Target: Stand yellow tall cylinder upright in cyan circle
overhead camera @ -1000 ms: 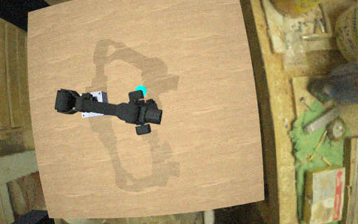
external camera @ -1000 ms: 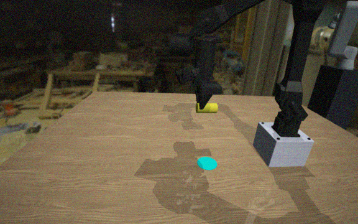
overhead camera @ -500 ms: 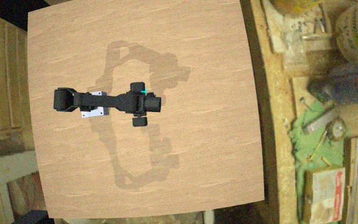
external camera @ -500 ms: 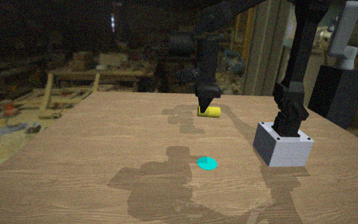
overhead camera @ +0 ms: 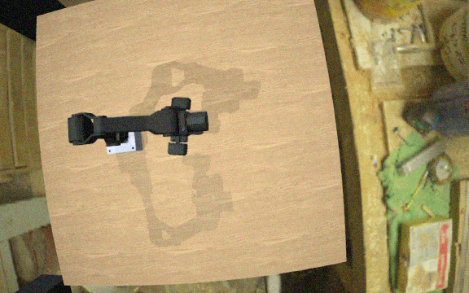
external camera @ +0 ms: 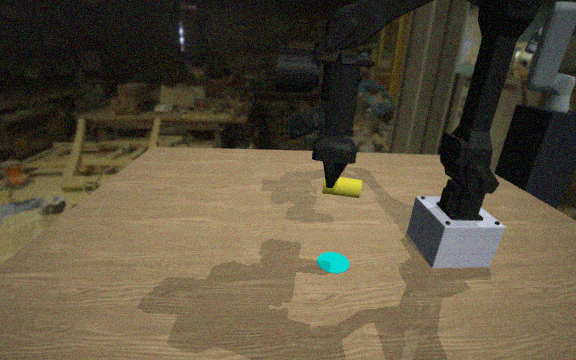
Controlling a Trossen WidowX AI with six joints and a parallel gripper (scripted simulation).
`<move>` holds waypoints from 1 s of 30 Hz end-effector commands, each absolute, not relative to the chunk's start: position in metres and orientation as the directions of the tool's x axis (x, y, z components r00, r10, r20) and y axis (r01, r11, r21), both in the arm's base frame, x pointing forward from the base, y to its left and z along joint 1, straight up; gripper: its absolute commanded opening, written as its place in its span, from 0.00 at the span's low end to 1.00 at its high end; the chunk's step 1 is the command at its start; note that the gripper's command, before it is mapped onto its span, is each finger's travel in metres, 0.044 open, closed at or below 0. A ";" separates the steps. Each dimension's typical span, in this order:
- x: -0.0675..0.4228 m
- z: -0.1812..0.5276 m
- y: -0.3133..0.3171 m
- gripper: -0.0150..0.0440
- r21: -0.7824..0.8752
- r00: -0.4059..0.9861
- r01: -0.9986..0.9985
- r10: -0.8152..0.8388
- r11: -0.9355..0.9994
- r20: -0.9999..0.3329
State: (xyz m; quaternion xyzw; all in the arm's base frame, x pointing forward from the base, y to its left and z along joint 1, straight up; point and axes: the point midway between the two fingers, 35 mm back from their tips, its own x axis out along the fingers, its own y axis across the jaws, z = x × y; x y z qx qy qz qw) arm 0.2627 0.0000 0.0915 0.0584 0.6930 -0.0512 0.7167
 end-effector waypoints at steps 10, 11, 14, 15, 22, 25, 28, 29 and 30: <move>0.253 0.093 0.027 0.43 0.015 0.029 0.279 0.007 0.960 -1.000; 0.252 0.093 0.030 0.43 0.015 0.029 0.288 0.007 0.958 -1.000; 0.250 0.094 0.036 0.43 0.016 0.028 0.315 0.007 0.949 -1.000; 0.249 0.094 0.038 0.43 0.016 0.028 0.324 0.008 0.946 -1.000; 0.247 0.094 0.044 0.43 0.017 0.029 0.350 0.007 0.937 -1.000; 0.248 0.092 0.044 0.43 0.011 0.042 0.342 -0.004 0.940 -0.999; 0.249 0.090 0.044 0.43 0.002 0.059 0.332 -0.019 0.943 -0.998; 0.250 0.089 0.045 0.43 -0.001 0.065 0.329 -0.023 0.944 -0.998; 0.250 0.088 0.045 0.43 -0.003 0.071 0.326 -0.028 0.945 -0.997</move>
